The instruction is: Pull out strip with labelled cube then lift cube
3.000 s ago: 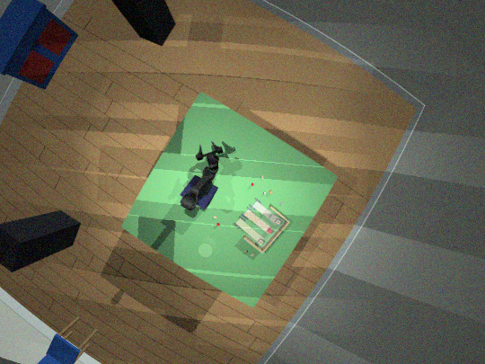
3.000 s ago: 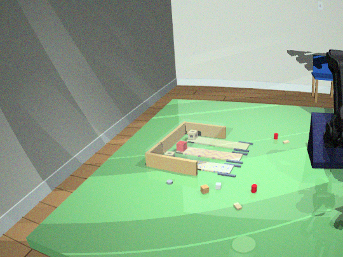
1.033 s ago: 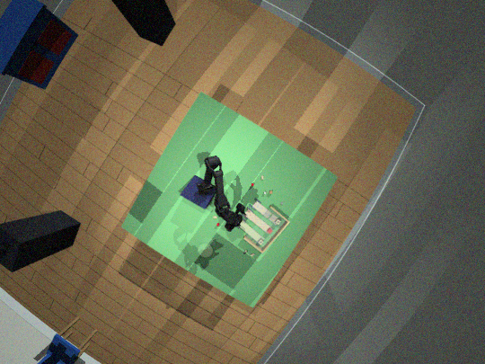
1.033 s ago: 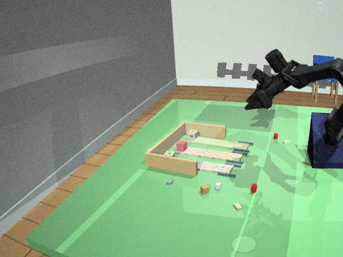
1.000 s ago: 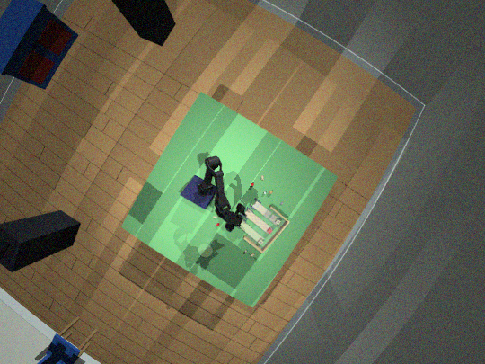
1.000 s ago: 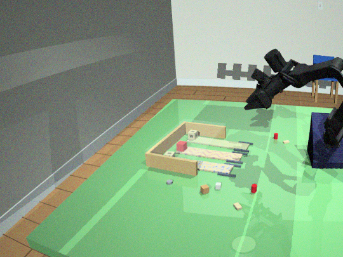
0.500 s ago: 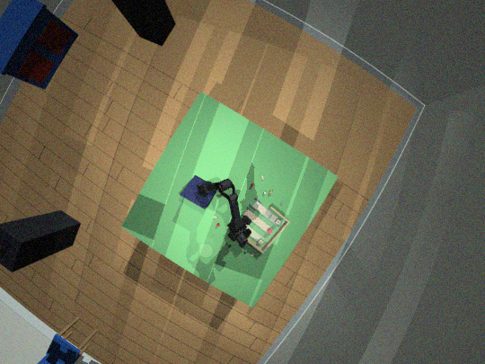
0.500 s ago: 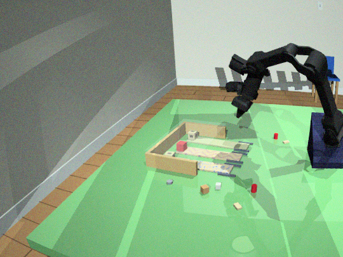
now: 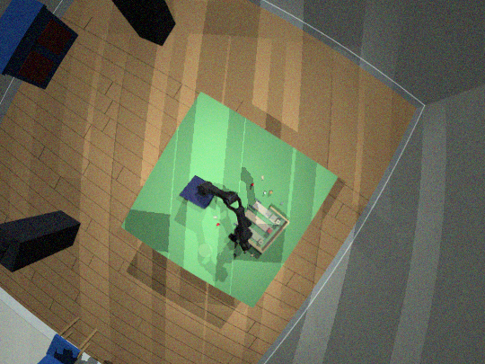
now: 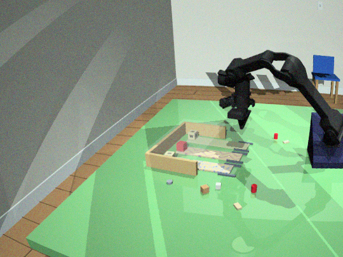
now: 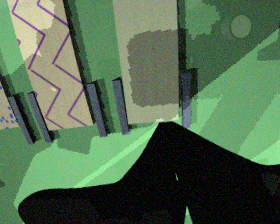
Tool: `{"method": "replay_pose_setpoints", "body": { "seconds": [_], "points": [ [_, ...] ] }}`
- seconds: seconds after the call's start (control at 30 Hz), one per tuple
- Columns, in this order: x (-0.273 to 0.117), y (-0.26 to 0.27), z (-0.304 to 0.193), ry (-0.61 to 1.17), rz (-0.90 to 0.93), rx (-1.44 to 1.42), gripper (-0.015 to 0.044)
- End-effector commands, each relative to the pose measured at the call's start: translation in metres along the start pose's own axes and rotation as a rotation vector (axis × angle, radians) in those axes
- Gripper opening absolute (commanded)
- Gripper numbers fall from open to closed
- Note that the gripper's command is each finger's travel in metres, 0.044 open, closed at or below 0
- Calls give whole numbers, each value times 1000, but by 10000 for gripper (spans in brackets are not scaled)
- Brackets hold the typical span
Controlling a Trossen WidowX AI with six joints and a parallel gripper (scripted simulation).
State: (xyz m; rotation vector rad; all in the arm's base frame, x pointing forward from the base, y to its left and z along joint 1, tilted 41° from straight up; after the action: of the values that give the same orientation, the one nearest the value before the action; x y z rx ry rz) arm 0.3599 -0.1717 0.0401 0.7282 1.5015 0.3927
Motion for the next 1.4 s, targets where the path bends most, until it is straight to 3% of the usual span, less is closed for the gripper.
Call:
{"method": "replay_pose_setpoints", "body": {
  "seconds": [0.0,1.37],
  "points": [
    [5,0,1,10,-5,-8,0],
    [70,4,-2,10,-2,-8,0]
  ]
}}
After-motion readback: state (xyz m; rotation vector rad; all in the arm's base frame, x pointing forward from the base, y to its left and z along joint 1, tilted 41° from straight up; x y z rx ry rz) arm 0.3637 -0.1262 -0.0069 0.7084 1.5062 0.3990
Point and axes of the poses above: the point midway between the two fingers, 35 mm back from their tips, its own x axis out along the fingers, its own y axis across the jaws, z = x × y, the point moved 10 cm from there along -x, back along the fingers, and after that the axes turned 3 degrees about -x, right-handed, at the moved point
